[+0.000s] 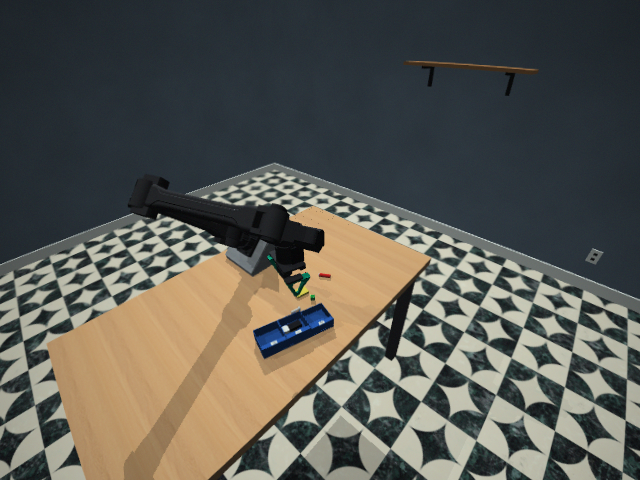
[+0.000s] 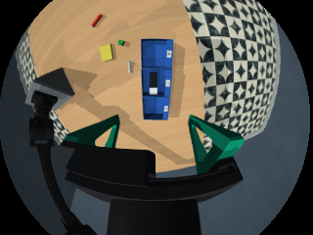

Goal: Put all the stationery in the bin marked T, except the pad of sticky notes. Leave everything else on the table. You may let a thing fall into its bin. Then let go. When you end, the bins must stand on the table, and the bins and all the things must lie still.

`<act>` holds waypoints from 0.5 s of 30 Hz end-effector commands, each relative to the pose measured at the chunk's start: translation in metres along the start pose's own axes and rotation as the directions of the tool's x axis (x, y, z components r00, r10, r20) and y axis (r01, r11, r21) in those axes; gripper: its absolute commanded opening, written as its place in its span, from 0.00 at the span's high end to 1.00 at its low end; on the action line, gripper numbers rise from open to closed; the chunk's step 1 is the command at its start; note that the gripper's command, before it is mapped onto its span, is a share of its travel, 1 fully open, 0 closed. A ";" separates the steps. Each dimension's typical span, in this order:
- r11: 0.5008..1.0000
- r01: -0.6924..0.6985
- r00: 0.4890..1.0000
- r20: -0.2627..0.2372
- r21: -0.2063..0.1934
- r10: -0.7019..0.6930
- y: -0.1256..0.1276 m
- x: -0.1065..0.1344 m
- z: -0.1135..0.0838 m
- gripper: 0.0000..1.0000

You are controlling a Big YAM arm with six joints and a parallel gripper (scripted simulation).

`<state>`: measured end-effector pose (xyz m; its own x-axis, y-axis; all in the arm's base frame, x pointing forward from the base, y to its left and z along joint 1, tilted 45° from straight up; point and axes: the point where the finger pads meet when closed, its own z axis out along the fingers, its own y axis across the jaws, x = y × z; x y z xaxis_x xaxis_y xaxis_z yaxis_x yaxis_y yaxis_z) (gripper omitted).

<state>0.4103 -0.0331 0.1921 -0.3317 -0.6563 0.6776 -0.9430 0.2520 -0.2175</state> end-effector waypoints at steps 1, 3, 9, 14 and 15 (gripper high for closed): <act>0.999 -0.039 0.999 0.027 0.032 0.039 -0.016 0.003 -0.019 0.00; 0.999 -0.023 1.000 0.021 0.026 0.022 -0.010 0.001 -0.013 0.00; 0.999 -0.023 1.000 0.021 0.026 0.022 -0.010 0.001 -0.013 0.00; 0.999 -0.023 1.000 0.021 0.026 0.022 -0.009 0.001 -0.012 0.00; 0.999 -0.023 1.000 0.021 0.026 0.022 -0.009 0.001 -0.012 0.00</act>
<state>0.4103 -0.0332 0.1921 -0.3318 -0.6563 0.6776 -0.9429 0.2521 -0.2175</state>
